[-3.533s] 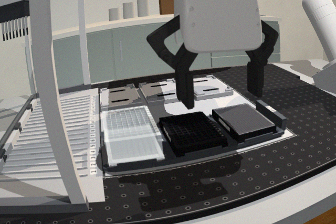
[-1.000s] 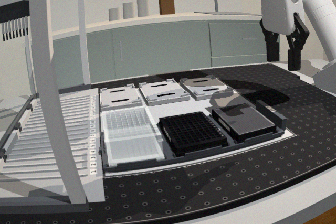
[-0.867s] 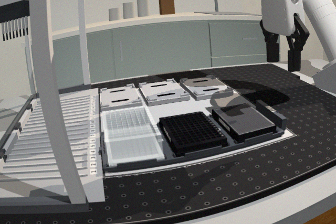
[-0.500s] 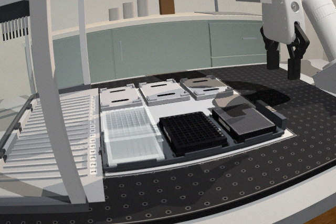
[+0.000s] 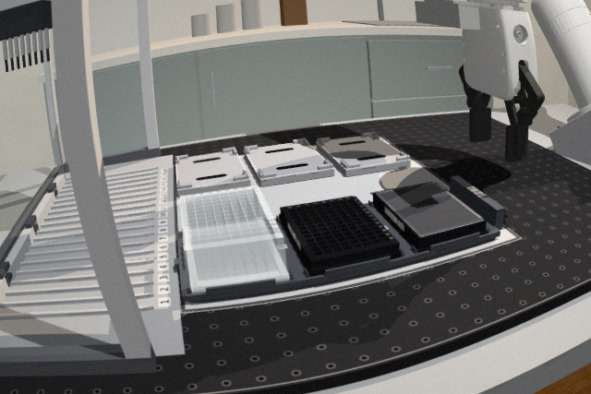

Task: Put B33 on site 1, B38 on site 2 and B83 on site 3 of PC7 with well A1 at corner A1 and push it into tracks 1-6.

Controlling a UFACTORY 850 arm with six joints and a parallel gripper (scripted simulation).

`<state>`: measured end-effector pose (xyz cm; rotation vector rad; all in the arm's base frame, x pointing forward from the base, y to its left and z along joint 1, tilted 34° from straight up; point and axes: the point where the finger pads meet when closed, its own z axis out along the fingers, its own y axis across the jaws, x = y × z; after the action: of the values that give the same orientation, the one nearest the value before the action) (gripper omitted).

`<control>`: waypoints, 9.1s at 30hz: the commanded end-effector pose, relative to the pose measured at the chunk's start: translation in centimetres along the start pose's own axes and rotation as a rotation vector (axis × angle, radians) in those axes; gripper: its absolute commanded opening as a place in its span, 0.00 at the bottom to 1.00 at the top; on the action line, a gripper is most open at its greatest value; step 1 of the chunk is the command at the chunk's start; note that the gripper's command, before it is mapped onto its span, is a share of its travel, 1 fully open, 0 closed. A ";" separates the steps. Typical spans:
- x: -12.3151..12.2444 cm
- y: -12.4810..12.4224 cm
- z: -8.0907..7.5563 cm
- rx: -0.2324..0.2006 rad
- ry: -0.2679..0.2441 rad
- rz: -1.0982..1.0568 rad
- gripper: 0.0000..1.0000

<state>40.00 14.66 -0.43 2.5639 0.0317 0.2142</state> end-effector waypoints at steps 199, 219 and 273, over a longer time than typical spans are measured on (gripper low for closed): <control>10.4 0.0 6.5 0.001 0.002 0.001 0.82; 12.2 0.0 6.5 0.001 0.002 0.001 0.82; 16.8 0.0 6.5 0.001 0.002 0.001 0.82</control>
<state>57.43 12.25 -3.49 2.5642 0.0312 0.2153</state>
